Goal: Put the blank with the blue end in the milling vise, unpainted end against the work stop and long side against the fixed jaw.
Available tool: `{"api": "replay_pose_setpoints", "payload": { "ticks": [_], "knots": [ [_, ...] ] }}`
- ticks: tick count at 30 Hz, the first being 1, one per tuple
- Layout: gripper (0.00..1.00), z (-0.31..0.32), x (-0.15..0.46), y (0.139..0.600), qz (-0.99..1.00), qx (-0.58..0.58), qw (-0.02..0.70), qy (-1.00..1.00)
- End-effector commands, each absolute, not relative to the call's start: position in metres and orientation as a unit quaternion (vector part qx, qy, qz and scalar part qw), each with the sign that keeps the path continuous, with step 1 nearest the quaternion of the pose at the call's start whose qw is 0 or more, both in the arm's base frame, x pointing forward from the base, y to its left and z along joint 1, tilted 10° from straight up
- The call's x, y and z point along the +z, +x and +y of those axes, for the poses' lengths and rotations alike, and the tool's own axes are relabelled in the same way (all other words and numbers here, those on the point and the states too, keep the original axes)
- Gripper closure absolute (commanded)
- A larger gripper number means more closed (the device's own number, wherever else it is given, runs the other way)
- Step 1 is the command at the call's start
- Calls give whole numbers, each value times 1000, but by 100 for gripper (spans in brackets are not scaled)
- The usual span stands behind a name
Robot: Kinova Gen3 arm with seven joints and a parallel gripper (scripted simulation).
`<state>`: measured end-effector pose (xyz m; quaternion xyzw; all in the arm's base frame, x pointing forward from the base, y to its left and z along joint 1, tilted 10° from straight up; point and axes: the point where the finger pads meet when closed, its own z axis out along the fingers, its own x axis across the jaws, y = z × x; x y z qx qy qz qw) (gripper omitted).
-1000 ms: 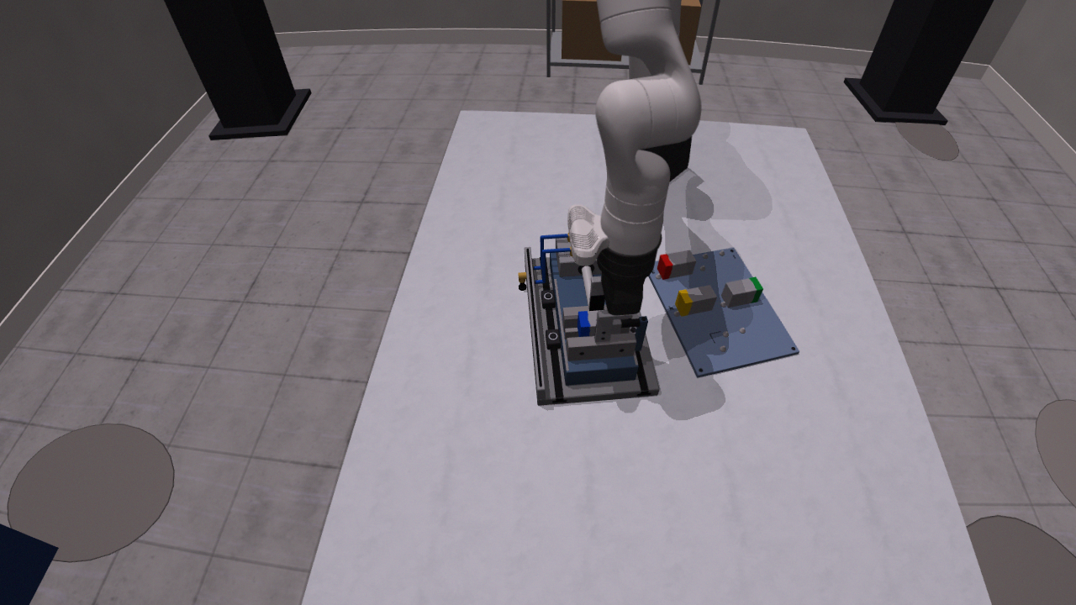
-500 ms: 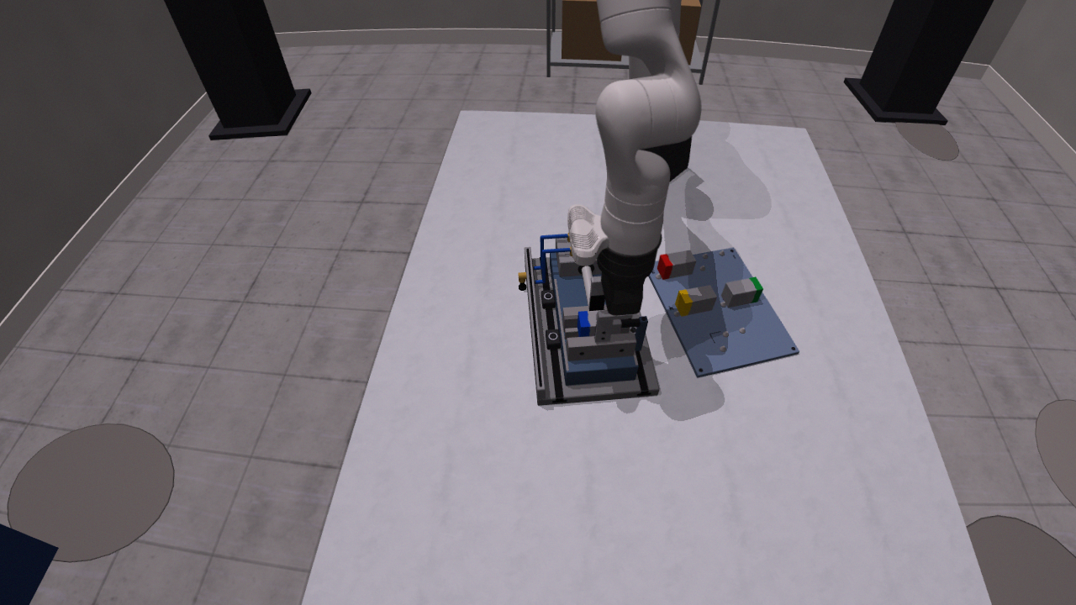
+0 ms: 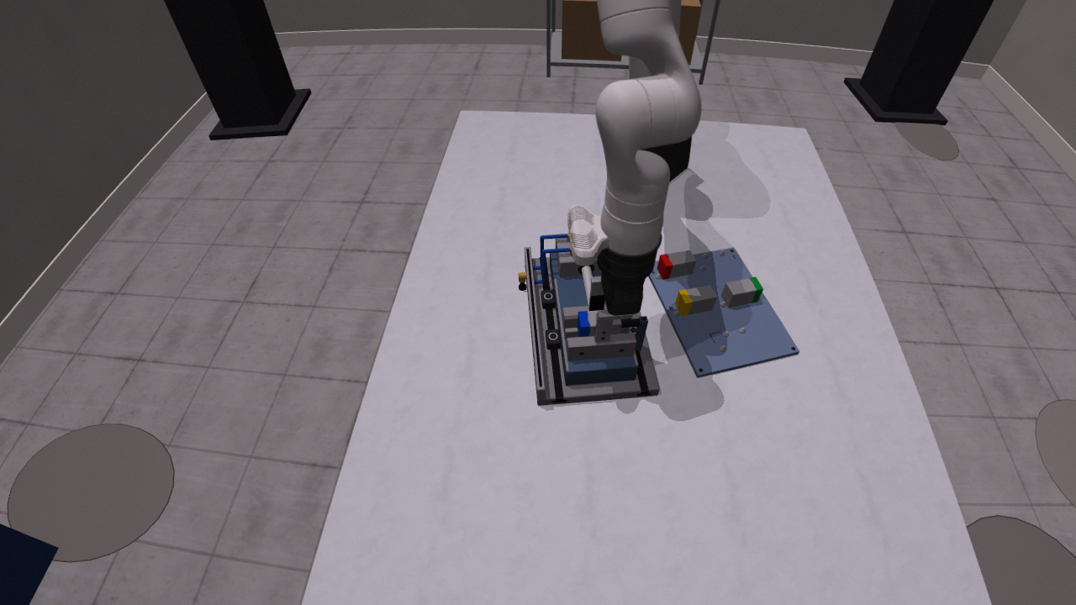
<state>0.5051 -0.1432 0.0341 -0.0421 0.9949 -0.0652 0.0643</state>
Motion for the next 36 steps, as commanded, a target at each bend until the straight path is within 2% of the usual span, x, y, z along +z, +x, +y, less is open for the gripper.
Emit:
{"api": "replay_pose_setpoints", "payload": {
  "ticks": [1, 36],
  "knots": [
    [0, -143, 37, 506, 995, -66, 65, -41],
    [0, -144, 39, 505, 995, -66, 65, -41]
  ]
}}
